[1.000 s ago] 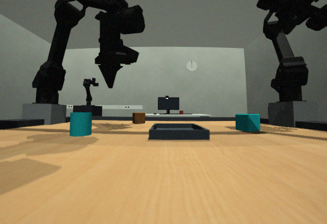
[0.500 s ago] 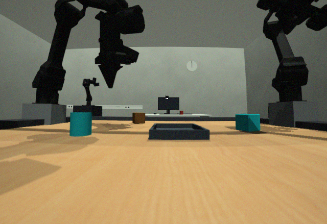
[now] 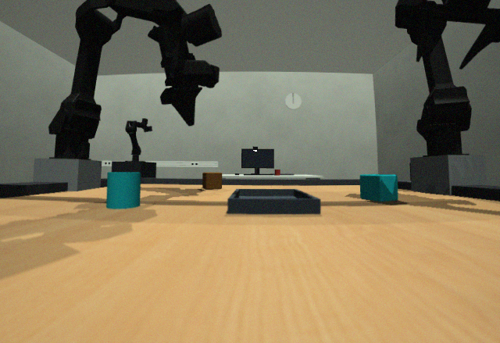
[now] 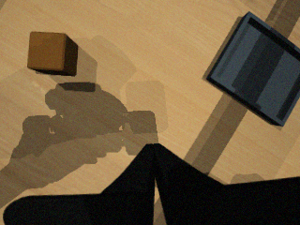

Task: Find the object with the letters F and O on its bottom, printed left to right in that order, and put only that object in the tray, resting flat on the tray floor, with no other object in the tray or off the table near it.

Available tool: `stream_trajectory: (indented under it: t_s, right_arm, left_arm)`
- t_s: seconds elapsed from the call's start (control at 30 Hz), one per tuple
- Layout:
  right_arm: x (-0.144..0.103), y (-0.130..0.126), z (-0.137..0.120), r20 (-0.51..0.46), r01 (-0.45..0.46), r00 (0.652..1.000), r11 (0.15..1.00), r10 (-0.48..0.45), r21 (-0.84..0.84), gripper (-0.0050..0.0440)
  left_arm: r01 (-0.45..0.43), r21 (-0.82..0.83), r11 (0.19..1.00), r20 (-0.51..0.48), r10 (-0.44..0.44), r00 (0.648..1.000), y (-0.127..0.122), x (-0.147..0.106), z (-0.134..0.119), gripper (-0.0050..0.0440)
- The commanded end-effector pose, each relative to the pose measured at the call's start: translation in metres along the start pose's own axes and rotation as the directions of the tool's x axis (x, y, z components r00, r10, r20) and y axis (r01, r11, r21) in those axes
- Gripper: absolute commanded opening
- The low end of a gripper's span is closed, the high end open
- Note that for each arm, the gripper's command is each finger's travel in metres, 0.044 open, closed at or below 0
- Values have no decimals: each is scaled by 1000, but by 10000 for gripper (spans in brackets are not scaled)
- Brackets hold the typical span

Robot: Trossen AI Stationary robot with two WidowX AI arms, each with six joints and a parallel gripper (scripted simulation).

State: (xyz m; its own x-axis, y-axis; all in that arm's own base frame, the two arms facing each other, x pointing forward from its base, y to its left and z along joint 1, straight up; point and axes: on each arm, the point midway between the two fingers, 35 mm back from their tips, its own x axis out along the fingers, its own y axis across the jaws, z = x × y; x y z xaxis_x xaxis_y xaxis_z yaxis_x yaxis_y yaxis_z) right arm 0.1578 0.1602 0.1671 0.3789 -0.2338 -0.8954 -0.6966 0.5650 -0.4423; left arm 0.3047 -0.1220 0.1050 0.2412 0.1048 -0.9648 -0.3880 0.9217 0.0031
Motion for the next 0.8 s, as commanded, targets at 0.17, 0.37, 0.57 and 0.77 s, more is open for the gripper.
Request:
stream_trajectory:
  t_s: [0.17,0.37,0.57,0.77]
  right_arm:
    - [12,2,18,-103,96,993,930,-63,356,400]
    - [27,7,26,-179,189,978,813,-106,551,400]
    - [40,12,32,-239,271,960,680,-143,681,400]
    - [57,18,38,-309,364,931,474,-192,802,400]
  left_arm:
    - [182,40,982,156,-186,970,5,-21,32,-50]
    - [262,85,961,273,-275,922,12,-37,52,-50]
    - [307,132,942,375,-335,865,19,-52,68,-50]
    - [335,198,921,502,-388,773,32,-75,86,-50]
